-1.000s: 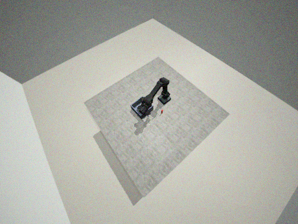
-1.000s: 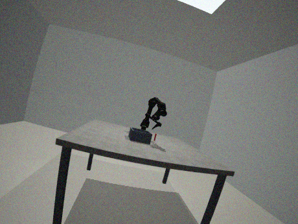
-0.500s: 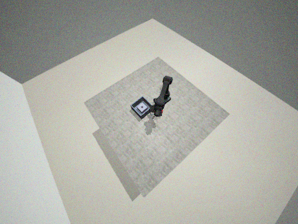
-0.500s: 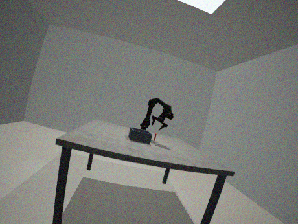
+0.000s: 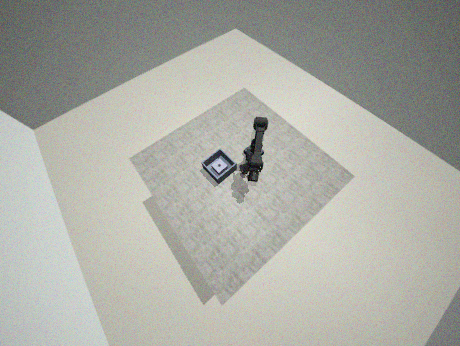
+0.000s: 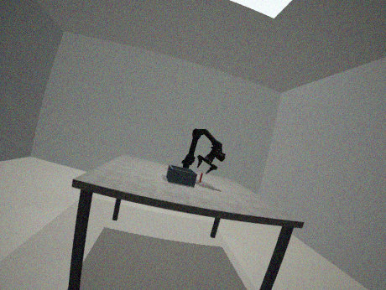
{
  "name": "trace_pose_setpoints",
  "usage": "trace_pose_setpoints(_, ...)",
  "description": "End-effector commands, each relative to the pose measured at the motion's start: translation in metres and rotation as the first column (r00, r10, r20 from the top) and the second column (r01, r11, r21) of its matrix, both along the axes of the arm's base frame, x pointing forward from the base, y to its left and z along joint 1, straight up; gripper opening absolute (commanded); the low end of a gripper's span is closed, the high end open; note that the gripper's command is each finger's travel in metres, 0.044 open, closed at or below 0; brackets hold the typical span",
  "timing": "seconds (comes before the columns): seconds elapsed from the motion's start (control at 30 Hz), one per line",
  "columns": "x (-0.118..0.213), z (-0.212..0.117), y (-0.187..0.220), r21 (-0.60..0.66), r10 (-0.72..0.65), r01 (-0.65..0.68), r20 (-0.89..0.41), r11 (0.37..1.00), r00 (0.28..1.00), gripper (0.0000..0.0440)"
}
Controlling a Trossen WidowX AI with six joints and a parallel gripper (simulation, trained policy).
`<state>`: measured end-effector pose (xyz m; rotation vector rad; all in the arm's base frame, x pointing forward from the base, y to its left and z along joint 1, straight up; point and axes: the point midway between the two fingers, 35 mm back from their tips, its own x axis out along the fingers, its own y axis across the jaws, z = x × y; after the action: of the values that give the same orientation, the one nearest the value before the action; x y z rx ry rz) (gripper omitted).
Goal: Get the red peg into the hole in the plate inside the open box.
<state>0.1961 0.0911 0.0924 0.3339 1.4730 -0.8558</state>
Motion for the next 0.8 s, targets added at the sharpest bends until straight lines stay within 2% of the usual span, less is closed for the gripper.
trace_pose_setpoints(0.0, -0.005, -0.018, 0.002, -0.009, 0.001, -0.001, 0.013, 1.000, 1.000, 0.0440)
trace_pose_setpoints(0.4, -0.007, -0.068, -0.002, -0.021, 0.038, -0.036, 0.072, 0.999, 0.997, 0.0439)
trace_pose_setpoints(0.47, -0.008, -0.074, -0.003, -0.022, 0.043, -0.042, 0.071, 0.999, 0.997, 0.0428)
trace_pose_setpoints(0.53, -0.010, -0.079, -0.004, -0.022, 0.047, -0.046, 0.064, 0.999, 0.997, 0.0393)
trace_pose_setpoints(0.77, -0.016, -0.092, -0.007, -0.020, 0.038, -0.037, 0.027, 0.999, 0.999, 0.0210)
